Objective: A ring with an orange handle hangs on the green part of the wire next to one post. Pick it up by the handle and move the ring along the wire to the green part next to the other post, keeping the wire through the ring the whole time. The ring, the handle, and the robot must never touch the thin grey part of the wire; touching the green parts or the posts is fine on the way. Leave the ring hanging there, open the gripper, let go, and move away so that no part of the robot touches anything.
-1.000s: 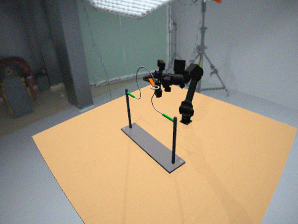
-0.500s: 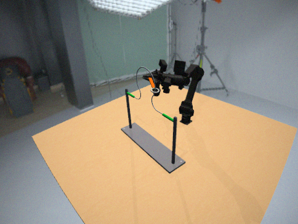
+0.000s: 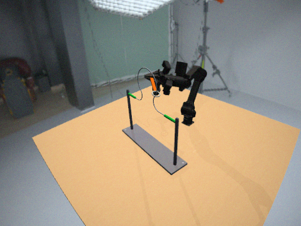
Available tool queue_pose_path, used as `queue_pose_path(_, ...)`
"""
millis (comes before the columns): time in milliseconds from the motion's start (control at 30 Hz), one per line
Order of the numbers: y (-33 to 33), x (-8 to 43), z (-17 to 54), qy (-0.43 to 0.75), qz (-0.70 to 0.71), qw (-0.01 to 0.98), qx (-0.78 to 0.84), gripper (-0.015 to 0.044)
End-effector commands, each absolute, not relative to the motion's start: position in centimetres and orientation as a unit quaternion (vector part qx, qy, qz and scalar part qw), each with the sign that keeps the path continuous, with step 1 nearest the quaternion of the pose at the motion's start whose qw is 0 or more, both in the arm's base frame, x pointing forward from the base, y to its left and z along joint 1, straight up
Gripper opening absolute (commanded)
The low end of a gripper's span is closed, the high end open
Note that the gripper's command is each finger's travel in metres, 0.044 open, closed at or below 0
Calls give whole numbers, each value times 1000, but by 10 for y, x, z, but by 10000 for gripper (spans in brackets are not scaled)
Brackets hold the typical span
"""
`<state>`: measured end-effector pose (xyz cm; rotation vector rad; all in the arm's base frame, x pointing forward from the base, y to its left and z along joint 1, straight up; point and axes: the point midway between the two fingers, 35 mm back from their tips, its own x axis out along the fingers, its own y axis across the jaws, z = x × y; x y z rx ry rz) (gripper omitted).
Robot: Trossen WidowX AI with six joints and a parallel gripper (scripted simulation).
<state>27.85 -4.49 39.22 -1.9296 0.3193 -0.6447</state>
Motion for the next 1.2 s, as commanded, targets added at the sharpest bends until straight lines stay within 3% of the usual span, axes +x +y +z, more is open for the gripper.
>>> queue_pose_path(0, -44, 278, 393, 127, -270, 496, -816, -150)
queue_pose_path(567, -49, 278, 388, 118, -271, 455, -840, -150)
queue_pose_path(1167, -62, 268, 349, 164, -300, 539, -770, -150)
